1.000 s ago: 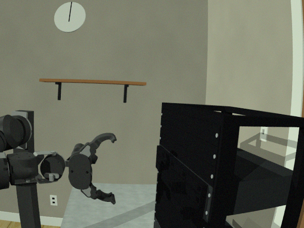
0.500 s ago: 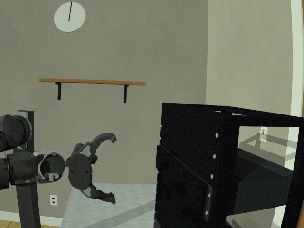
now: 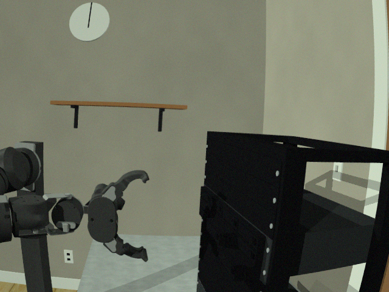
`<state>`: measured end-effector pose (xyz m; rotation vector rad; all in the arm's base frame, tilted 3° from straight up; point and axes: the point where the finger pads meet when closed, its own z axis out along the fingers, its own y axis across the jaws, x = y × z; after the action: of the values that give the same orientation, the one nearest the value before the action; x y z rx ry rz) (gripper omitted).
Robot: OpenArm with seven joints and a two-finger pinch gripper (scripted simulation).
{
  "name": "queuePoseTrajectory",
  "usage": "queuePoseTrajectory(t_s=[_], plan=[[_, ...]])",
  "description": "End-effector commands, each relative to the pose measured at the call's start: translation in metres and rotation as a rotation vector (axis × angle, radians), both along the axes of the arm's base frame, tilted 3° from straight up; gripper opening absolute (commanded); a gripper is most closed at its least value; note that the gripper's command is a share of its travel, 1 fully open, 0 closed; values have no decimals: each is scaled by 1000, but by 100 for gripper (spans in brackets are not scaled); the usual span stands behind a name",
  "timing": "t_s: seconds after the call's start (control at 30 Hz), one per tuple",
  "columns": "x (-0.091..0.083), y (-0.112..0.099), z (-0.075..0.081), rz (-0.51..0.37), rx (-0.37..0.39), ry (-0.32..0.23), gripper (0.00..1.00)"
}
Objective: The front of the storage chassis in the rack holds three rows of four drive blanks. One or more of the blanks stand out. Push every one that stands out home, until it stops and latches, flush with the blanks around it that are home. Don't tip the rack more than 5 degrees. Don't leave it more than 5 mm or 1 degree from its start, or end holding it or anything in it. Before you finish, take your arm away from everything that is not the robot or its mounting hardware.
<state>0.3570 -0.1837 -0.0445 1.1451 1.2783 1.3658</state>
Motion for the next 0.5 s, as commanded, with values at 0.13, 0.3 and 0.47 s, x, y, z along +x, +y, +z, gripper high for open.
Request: queuePoseTrajectory(t_s=[0.13, 0.3, 0.47], plan=[[0, 1, 0, 4, -1, 3, 100], [0, 1, 0, 4, -1, 3, 0], [0, 1, 0, 4, -1, 3, 0]])
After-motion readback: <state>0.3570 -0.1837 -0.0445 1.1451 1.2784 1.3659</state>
